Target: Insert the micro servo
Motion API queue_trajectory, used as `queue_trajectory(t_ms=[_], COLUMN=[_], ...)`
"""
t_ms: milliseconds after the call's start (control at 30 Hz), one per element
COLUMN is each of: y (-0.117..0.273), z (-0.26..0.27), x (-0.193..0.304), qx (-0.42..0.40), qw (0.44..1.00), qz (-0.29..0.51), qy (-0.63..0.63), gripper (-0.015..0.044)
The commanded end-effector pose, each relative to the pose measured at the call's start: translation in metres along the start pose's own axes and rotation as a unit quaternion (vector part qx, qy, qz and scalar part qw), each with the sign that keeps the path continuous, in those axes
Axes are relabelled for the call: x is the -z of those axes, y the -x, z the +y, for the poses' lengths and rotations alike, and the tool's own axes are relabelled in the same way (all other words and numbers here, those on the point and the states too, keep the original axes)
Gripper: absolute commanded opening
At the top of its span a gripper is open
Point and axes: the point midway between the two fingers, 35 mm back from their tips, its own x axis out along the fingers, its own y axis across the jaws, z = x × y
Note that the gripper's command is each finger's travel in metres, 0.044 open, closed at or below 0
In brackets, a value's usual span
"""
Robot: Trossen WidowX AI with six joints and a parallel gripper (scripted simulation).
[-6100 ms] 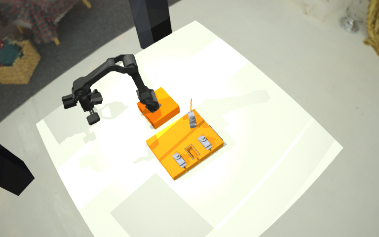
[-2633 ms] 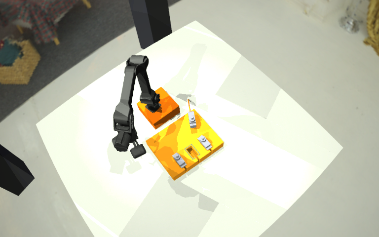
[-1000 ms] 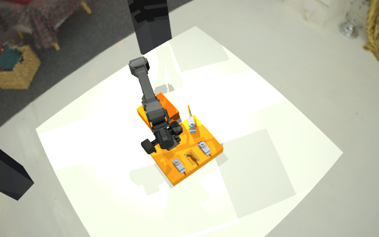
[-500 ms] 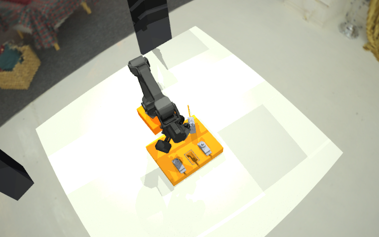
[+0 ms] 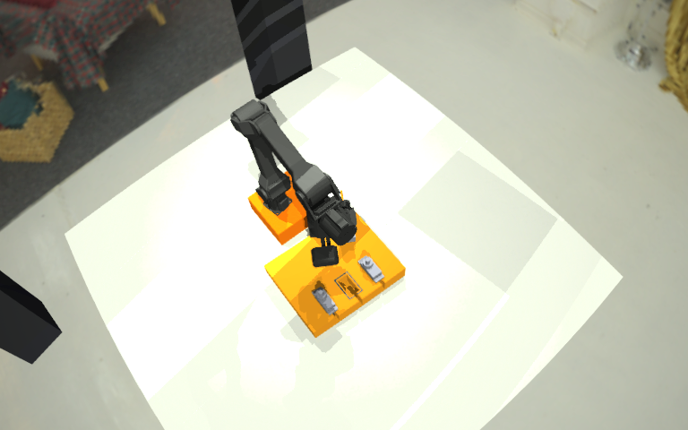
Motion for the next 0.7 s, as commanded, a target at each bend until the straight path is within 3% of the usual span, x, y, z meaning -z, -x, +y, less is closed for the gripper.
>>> queue_trajectory(t_ms=[0, 667], y=[0.002, 0.003], z=[0.008, 0.048], x=[-0.008, -0.042], qx=[-0.001, -0.005], qw=[0.998, 0.917], qz=[-0.005, -0.015], qy=[0.066, 0.398], gripper=[0.044, 0.044])
